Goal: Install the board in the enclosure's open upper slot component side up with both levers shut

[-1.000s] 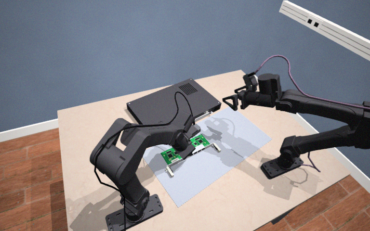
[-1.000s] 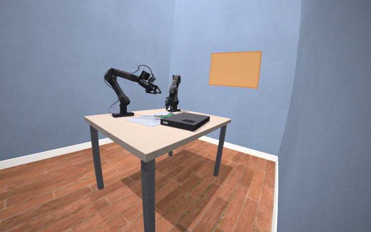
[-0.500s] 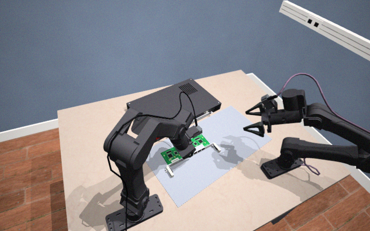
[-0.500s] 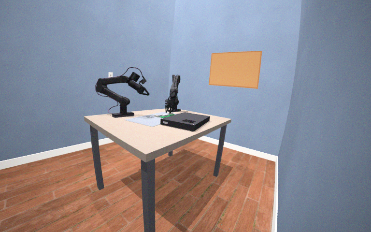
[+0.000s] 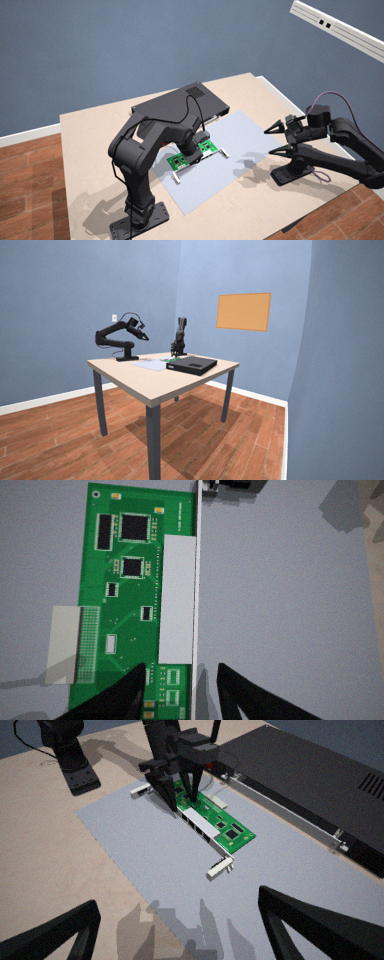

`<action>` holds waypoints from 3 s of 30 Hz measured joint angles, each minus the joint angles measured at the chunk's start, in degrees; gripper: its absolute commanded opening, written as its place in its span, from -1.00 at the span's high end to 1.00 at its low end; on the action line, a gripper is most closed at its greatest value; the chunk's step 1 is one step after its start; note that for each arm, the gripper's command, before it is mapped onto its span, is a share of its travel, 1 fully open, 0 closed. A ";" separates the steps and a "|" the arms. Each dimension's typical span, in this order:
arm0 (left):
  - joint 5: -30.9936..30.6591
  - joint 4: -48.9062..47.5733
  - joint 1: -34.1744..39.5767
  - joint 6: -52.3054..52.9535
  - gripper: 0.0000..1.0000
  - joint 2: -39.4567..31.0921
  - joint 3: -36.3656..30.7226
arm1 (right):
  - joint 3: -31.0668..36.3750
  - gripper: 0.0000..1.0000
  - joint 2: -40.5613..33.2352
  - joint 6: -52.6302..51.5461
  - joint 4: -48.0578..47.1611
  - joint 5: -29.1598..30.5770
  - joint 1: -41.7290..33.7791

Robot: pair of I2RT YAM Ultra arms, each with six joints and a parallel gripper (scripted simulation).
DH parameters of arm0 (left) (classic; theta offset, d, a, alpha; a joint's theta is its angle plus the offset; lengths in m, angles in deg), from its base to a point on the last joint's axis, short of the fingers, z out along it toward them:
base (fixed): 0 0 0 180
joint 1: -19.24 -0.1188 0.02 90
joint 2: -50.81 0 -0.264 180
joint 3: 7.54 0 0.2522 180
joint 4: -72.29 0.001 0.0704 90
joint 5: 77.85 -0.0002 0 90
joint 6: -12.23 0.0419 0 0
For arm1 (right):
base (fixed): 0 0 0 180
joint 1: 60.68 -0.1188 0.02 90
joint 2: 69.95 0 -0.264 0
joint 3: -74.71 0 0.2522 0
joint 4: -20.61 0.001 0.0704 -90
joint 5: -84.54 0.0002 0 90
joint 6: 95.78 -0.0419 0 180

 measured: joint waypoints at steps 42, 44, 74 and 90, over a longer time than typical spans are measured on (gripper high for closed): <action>-0.33 -4.20 0.61 -0.72 0.51 5.81 1.70 | 0.00 -1.00 -0.63 0.00 1.09 0.00 -0.04; -0.31 -4.17 0.61 -0.70 0.54 5.84 1.70 | 0.00 -1.00 -0.63 0.00 1.09 0.00 -0.04; 1.38 6.38 1.22 -3.30 0.63 2.34 8.96 | -0.02 -1.00 -0.52 -3.21 3.45 0.61 0.87; 4.00 7.32 4.76 -8.52 0.63 15.37 21.92 | -0.22 -1.00 4.42 -20.46 12.96 13.51 27.30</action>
